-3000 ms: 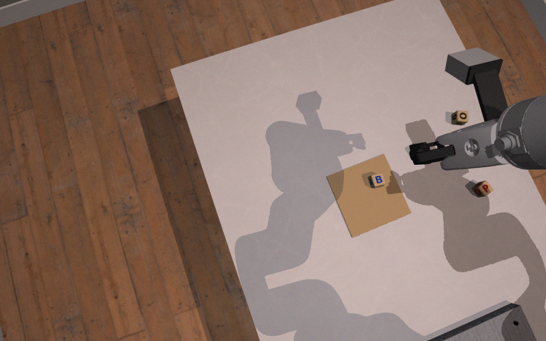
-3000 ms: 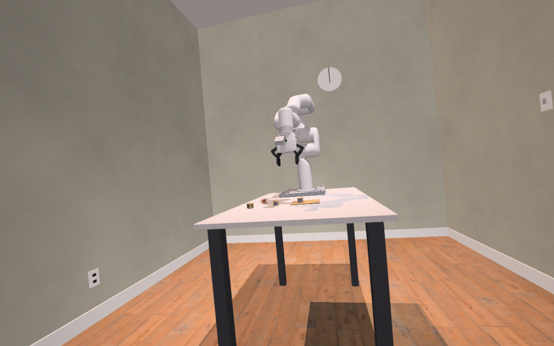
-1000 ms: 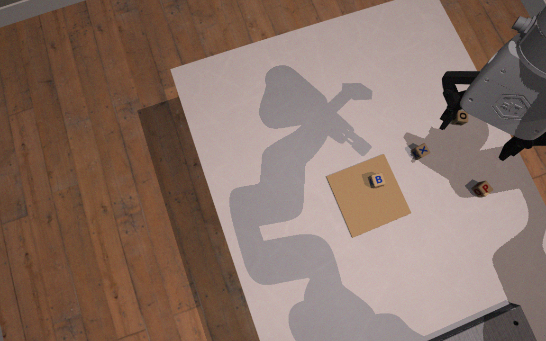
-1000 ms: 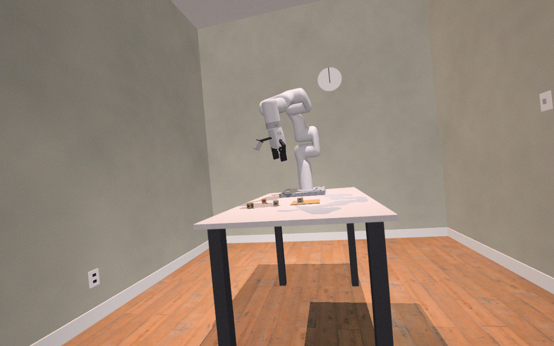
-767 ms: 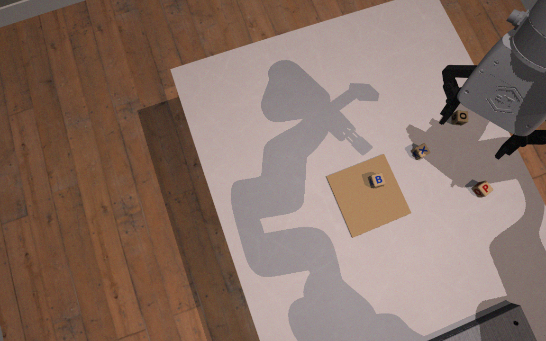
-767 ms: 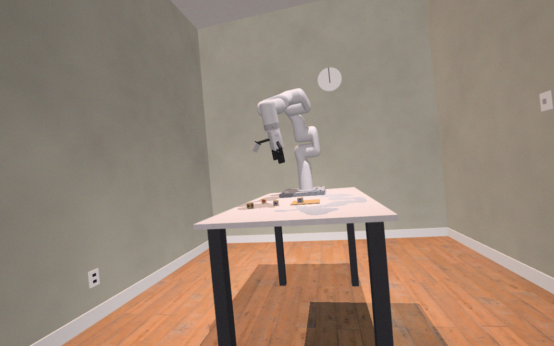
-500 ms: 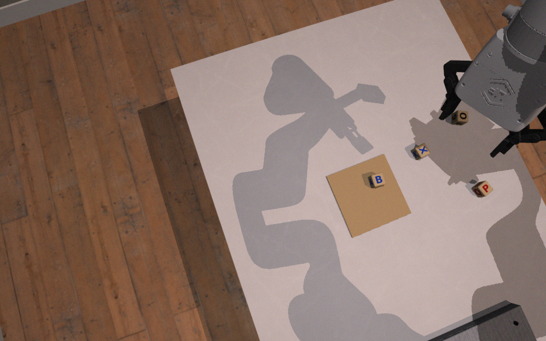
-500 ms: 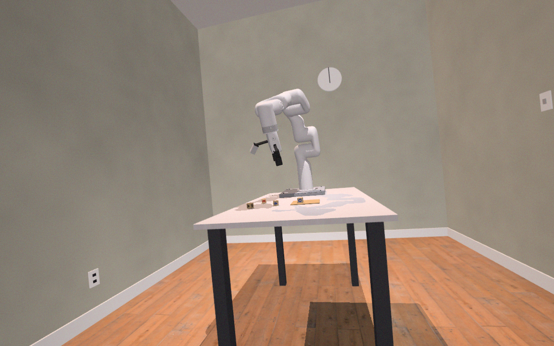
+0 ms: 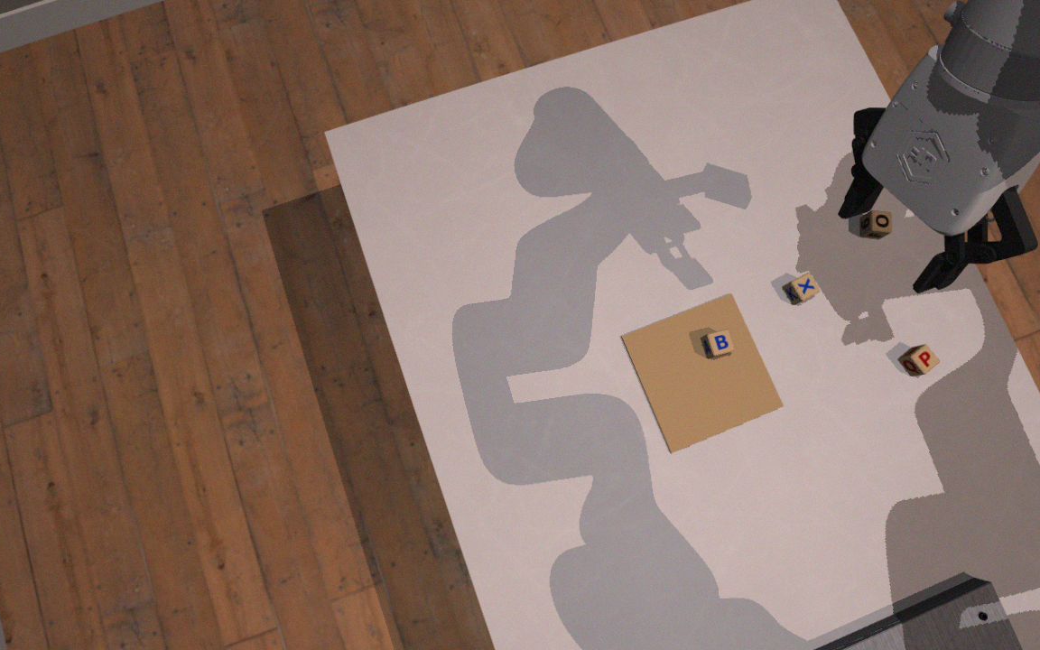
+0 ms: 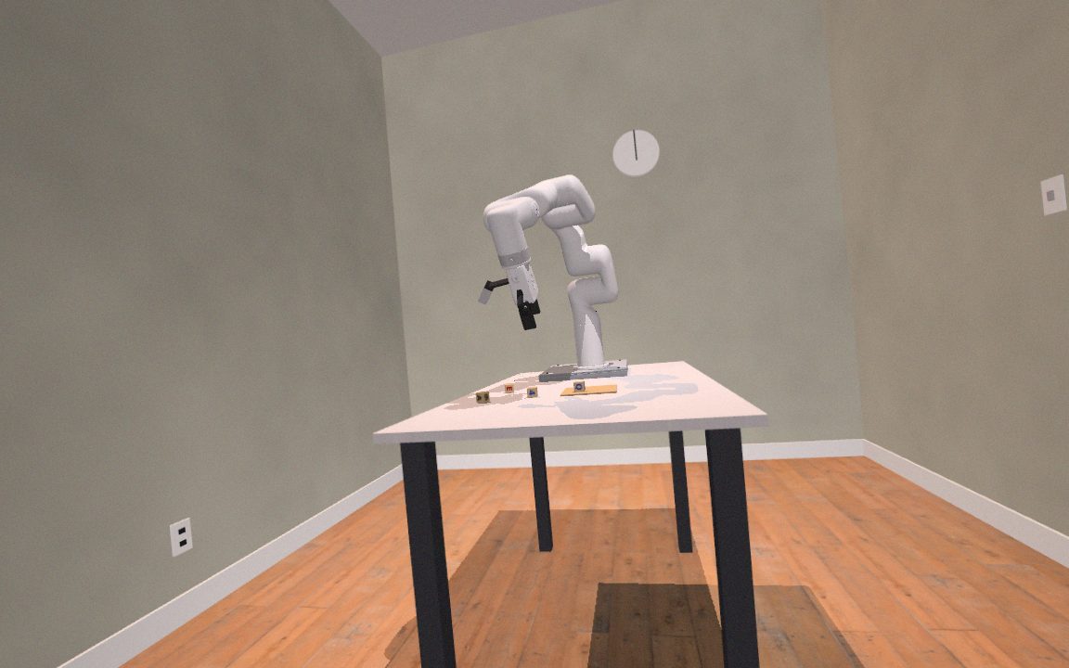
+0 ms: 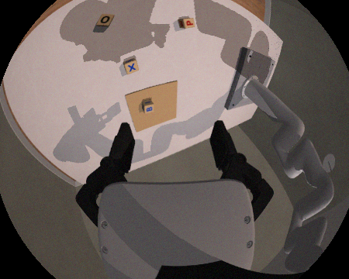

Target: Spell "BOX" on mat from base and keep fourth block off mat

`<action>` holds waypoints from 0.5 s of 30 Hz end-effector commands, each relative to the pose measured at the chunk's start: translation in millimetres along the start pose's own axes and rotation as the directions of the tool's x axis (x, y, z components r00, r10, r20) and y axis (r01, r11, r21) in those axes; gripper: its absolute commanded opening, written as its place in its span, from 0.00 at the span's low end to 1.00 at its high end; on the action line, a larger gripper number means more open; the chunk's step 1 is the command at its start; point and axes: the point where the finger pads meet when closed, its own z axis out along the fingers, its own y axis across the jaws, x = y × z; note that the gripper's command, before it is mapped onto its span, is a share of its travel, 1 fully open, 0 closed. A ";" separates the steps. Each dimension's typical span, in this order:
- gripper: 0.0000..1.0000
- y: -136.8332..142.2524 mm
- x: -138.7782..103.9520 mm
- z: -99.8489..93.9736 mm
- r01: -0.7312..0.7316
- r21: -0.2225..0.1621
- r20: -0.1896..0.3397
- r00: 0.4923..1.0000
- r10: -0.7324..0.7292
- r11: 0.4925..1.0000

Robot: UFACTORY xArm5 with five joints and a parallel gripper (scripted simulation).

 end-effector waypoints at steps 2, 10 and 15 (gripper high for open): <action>1.00 -7.0 5.9 4.5 -0.147 -0.046 0.007 0.989 0.148 0.988; 1.00 -13.5 12.1 12.3 -0.294 -0.092 0.002 0.955 0.295 0.952; 1.00 -17.5 16.1 17.7 -0.385 -0.120 -0.009 0.922 0.387 0.915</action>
